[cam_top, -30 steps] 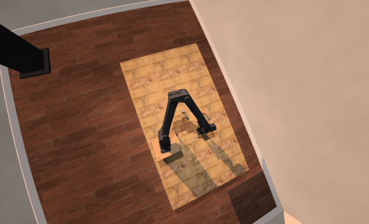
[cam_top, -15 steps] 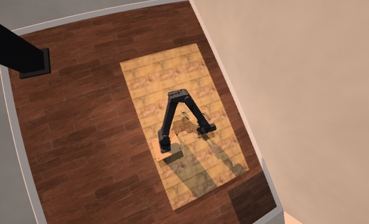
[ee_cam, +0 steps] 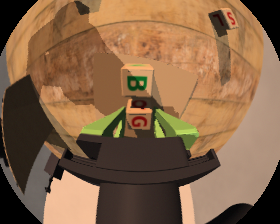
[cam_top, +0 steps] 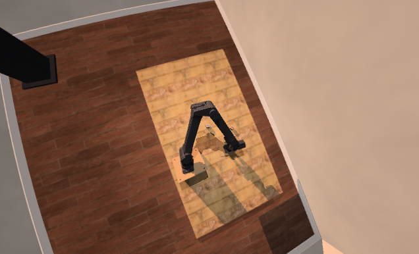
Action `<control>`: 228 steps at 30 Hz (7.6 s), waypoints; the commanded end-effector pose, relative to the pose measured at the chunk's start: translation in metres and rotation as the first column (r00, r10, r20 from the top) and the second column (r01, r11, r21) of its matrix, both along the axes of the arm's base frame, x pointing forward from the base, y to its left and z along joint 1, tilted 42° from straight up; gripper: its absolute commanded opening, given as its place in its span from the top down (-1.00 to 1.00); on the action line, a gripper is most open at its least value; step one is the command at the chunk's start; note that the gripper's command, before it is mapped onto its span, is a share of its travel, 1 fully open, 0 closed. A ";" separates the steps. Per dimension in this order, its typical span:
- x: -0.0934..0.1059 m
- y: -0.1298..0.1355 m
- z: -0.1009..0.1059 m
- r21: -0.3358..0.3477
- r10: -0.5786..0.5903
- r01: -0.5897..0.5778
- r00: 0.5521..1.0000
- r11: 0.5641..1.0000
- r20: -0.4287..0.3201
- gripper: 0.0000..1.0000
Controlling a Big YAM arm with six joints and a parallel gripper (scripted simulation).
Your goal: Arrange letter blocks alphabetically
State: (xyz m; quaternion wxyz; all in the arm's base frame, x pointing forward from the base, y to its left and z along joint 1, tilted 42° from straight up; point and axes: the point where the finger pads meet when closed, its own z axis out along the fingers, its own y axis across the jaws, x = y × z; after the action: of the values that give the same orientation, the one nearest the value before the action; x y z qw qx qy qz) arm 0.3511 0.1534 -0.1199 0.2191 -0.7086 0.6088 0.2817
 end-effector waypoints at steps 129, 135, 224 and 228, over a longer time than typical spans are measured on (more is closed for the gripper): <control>0.034 -0.062 0.076 0.000 -0.001 0.001 0.999 1.000 0.050 -1.00; 0.037 -0.050 0.082 -0.006 -0.029 0.029 1.000 1.000 0.008 -1.00; 0.106 0.096 0.146 -0.314 -0.644 0.570 0.585 0.759 -0.493 -0.29; 0.105 0.100 0.141 -0.314 -0.644 0.570 0.585 0.759 -0.493 -0.29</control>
State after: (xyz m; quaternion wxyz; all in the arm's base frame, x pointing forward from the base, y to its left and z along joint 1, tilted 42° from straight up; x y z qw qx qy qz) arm 0.4611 0.2464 0.0322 0.0719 -0.3530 0.8643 0.3509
